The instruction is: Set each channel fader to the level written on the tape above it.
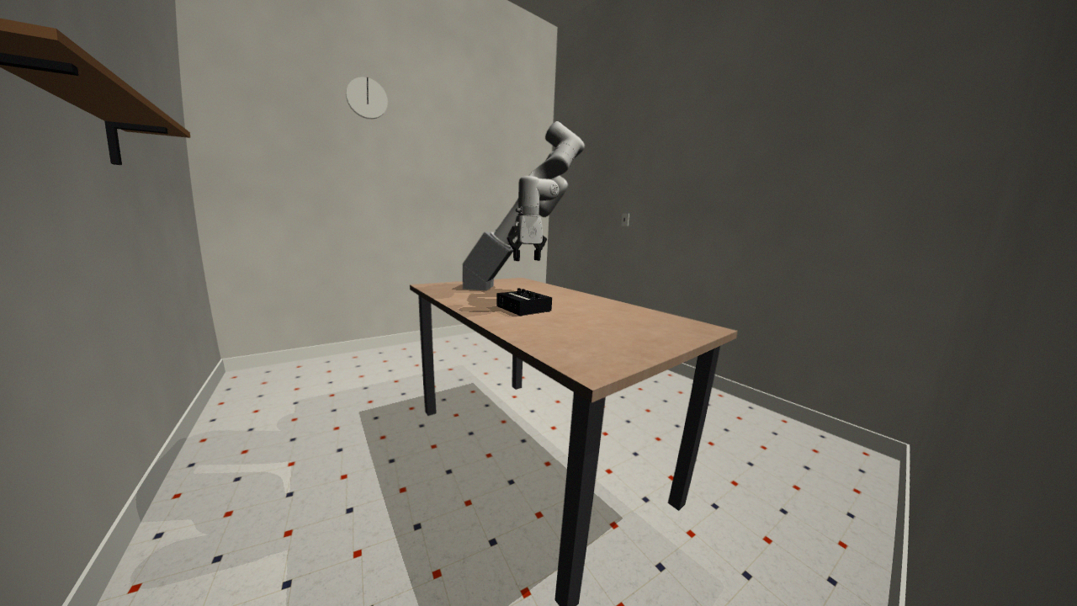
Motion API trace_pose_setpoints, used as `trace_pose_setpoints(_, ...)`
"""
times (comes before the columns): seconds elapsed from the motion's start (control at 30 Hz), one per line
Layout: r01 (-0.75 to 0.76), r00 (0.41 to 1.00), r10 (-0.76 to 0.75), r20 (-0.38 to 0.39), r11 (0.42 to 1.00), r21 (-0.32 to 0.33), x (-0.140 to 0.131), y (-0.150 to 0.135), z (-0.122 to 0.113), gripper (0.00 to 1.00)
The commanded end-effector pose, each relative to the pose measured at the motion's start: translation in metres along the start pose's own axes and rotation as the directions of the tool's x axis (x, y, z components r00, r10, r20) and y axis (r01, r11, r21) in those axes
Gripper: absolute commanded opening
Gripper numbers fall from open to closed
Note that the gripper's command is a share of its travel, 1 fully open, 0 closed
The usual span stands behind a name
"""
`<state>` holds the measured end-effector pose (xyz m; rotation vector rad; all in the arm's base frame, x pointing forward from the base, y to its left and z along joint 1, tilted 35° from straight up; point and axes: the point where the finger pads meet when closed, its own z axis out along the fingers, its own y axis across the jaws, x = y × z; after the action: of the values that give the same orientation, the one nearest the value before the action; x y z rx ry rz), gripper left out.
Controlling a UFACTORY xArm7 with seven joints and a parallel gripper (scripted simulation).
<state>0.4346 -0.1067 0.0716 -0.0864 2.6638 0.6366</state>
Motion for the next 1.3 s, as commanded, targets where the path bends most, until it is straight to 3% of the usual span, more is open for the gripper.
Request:
trace_pose_setpoints(0.0, 0.002, 1.000, -0.002, -0.004, 1.000, 0.002, 0.003, -0.003, -0.001, 1.00)
trace_pose_setpoints(0.87, 0.014, 1.000, -0.014, -0.012, 1.000, 0.002, 0.007, -0.004, 0.001, 1.00)
trace_pose_setpoints(1.07, 0.216, 0.976, -0.215, -0.021, 0.976, 0.034, 0.003, -0.001, 0.012, 1.00)
trace_pose_setpoints(1.27, 0.492, 0.870, -0.488, -0.067, 0.868, 0.067, -0.003, 0.007, 0.036, 1.00)
